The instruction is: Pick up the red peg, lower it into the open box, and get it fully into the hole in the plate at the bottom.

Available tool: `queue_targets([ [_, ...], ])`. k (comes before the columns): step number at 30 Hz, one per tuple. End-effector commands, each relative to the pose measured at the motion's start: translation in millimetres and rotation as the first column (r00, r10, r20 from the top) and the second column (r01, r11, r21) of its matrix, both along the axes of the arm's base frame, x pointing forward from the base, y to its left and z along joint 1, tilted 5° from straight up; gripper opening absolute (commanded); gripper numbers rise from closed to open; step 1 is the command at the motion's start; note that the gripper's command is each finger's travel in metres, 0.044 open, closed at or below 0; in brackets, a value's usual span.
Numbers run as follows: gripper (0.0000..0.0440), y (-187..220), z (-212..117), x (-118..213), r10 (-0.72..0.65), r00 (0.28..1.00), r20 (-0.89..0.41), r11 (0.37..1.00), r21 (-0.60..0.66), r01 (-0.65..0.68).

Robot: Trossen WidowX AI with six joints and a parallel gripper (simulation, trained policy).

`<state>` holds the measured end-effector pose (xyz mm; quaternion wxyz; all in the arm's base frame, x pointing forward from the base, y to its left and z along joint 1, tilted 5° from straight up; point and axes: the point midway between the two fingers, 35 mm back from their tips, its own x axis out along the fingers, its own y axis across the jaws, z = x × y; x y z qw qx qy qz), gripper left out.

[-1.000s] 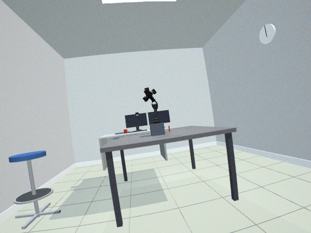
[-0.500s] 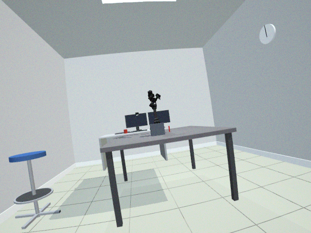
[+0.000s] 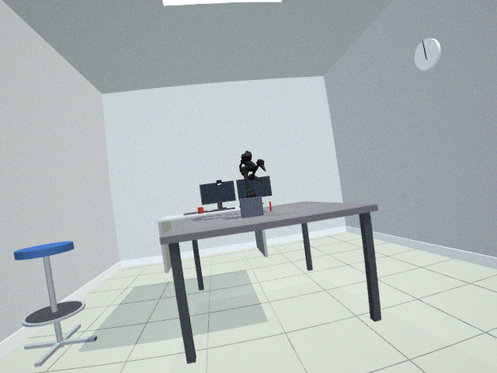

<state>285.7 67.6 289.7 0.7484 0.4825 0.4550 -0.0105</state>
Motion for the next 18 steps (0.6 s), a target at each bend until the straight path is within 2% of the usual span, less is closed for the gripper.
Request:
queue_targets([
  [1,0.0440,12,-22,-12,0.003,0.992,-0.126,1.000,0.025,0.001],
  [8,0.0440,34,-58,-41,0.004,0.937,-0.349,0.999,0.043,0.012],
  [18,0.0440,51,-101,-83,-0.055,0.797,-0.601,0.998,-0.014,0.059],
])
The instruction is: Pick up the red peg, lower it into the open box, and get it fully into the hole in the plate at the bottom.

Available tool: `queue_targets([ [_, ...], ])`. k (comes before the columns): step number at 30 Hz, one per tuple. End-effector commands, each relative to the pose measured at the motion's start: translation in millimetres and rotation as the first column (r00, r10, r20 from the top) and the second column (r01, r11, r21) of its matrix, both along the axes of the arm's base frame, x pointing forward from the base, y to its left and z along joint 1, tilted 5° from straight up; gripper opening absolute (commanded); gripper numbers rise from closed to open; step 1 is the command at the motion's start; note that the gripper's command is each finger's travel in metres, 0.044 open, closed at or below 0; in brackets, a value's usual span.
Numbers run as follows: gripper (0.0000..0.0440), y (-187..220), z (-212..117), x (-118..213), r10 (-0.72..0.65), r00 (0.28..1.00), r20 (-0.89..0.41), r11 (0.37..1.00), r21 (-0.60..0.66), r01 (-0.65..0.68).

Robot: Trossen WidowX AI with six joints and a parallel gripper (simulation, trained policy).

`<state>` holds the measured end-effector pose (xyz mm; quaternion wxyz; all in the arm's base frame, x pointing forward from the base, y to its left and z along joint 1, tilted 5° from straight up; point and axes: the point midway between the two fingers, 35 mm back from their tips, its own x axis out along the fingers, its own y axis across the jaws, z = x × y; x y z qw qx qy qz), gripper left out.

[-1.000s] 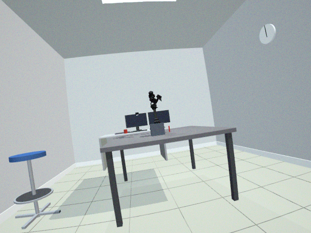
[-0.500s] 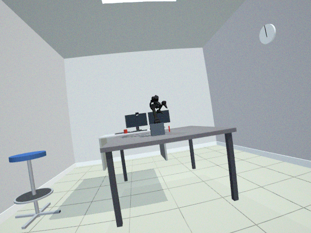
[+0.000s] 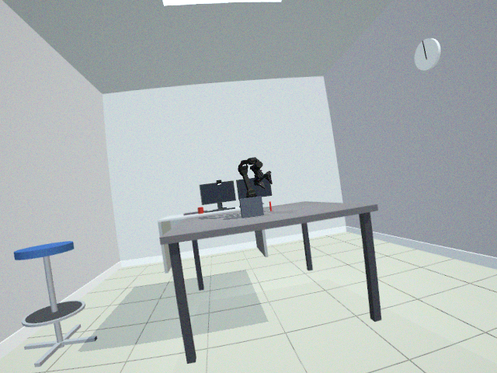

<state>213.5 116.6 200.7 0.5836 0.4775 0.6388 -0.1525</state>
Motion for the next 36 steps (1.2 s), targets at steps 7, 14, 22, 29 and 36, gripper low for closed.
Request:
queue_targets([
  [7,0.0440,7,-39,-33,-0.074,0.972,-0.223,0.993,-0.104,0.052],
  [14,0.0440,8,-63,-47,-0.134,0.940,-0.313,0.979,-0.188,0.077],
  [22,0.0440,6,-92,-56,-0.190,0.913,-0.362,0.961,-0.257,0.099],
  [29,0.0440,3,-113,-61,-0.228,0.896,-0.381,0.949,-0.294,0.116],
  [36,0.0436,2,-132,-62,-0.260,0.887,-0.383,0.938,-0.319,0.137],
])
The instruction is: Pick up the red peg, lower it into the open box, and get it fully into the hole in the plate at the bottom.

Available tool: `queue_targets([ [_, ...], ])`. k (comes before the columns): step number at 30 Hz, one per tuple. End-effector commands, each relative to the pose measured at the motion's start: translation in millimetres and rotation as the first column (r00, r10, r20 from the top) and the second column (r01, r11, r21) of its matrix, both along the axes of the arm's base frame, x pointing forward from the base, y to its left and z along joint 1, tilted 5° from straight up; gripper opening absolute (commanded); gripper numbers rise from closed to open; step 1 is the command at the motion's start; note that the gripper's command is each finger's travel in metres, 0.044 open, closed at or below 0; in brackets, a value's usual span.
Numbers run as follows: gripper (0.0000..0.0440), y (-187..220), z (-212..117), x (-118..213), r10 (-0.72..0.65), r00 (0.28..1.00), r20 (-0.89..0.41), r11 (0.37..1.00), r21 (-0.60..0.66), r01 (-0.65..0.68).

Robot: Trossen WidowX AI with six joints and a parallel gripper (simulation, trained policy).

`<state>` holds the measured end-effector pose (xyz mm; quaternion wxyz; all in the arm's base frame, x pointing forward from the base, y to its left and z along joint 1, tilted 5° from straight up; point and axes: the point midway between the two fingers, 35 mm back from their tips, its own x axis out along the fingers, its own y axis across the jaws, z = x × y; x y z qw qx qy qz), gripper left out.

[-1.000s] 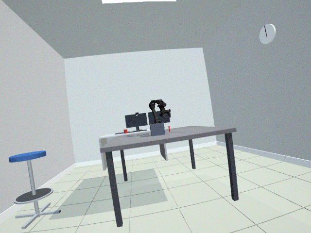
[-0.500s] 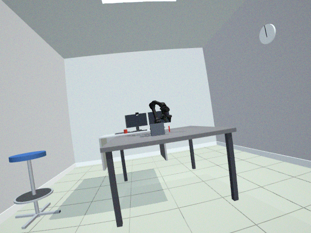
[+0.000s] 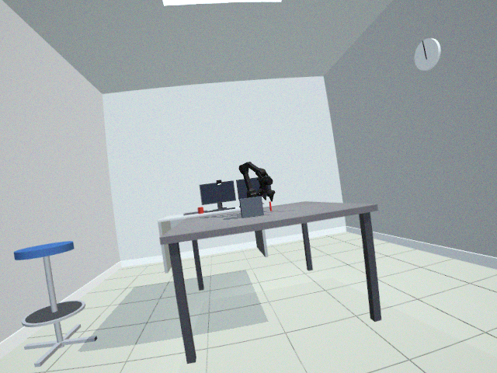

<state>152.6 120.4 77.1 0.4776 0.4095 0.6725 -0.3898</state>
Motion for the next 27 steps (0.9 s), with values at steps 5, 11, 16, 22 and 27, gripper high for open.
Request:
queue_targets([
  [5,0.0422,-3,-22,-2,-0.033,0.999,-0.005,0.999,-0.034,0.033],
  [11,0.0336,0,-36,2,-0.045,0.999,0.012,0.999,-0.030,0.046],
  [16,0.0215,2,-45,6,-0.040,0.999,0.015,0.999,-0.025,0.040],
  [22,0.0060,6,-52,8,-0.013,1.000,0.022,1.000,-0.007,0.013],
  [27,0.0002,9,-51,10,-0.010,0.999,0.032,1.000,0.021,0.010],
])
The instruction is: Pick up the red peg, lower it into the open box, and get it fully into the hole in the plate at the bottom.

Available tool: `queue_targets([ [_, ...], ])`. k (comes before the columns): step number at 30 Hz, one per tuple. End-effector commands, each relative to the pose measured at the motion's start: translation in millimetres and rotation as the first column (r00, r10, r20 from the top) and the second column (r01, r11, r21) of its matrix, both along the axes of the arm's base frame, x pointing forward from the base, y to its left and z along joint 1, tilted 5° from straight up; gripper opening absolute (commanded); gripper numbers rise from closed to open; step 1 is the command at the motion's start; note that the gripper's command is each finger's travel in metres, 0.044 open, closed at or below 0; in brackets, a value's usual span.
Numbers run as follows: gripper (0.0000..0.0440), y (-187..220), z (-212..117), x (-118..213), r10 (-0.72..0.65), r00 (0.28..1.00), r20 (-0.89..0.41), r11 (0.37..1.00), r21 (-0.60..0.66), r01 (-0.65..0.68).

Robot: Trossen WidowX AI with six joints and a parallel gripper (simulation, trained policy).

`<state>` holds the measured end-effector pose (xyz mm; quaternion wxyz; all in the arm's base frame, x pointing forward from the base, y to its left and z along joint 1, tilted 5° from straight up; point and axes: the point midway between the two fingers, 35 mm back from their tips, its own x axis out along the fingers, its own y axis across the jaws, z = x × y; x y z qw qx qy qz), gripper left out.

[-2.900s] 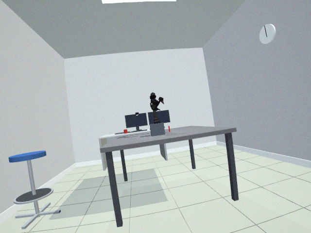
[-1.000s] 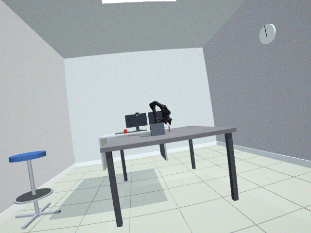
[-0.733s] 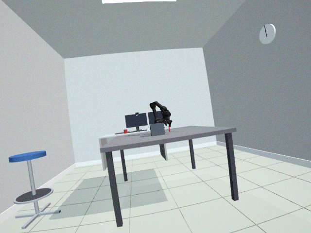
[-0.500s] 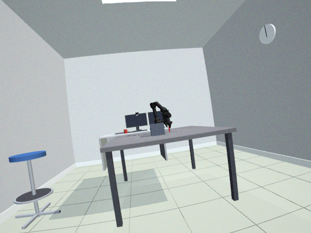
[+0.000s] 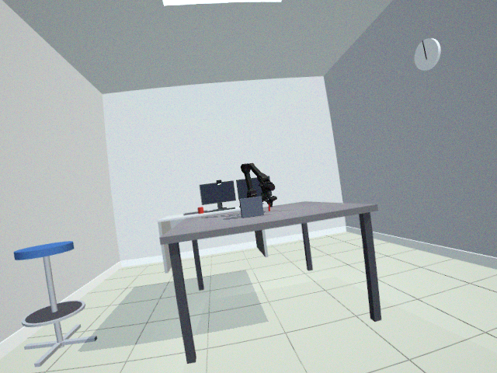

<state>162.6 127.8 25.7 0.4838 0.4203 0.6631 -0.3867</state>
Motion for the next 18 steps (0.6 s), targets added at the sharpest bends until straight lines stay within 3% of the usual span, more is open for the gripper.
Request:
queue_targets([
  [1,0.0002,2,2,1,0.000,1.000,0.010,1.000,0.026,0.000],
  [18,0.0000,10,44,14,-0.042,0.991,0.124,0.989,0.148,0.024],
])
